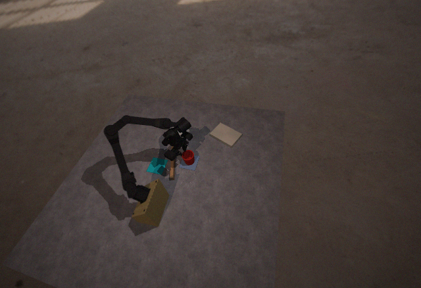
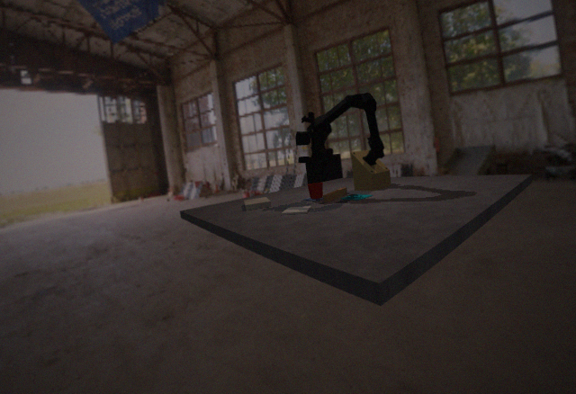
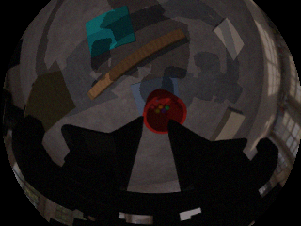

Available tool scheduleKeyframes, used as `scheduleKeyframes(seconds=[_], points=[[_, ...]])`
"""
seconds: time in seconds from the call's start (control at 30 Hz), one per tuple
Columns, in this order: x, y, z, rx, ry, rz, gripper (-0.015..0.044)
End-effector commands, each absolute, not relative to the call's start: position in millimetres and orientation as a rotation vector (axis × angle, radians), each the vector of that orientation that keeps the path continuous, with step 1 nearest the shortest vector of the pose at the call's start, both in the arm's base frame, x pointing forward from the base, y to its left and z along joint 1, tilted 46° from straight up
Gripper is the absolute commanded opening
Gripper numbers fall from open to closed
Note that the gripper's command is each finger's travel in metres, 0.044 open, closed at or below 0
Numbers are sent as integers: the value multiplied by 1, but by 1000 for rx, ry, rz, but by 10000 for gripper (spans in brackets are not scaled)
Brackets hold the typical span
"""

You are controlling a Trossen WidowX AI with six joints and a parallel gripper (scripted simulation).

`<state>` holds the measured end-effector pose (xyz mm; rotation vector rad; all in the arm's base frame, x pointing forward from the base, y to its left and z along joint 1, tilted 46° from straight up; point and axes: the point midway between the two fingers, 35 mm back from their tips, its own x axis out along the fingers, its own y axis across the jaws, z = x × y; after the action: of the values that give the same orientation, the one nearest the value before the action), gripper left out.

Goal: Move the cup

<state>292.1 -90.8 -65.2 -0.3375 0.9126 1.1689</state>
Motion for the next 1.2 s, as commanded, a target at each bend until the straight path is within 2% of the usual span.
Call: scheduleKeyframes(seconds=[0.0, 1.17], points=[[282, -88, -75, -281, 858, 1228, 148], [285, -55, -106, -281, 858, 1228, 148]])
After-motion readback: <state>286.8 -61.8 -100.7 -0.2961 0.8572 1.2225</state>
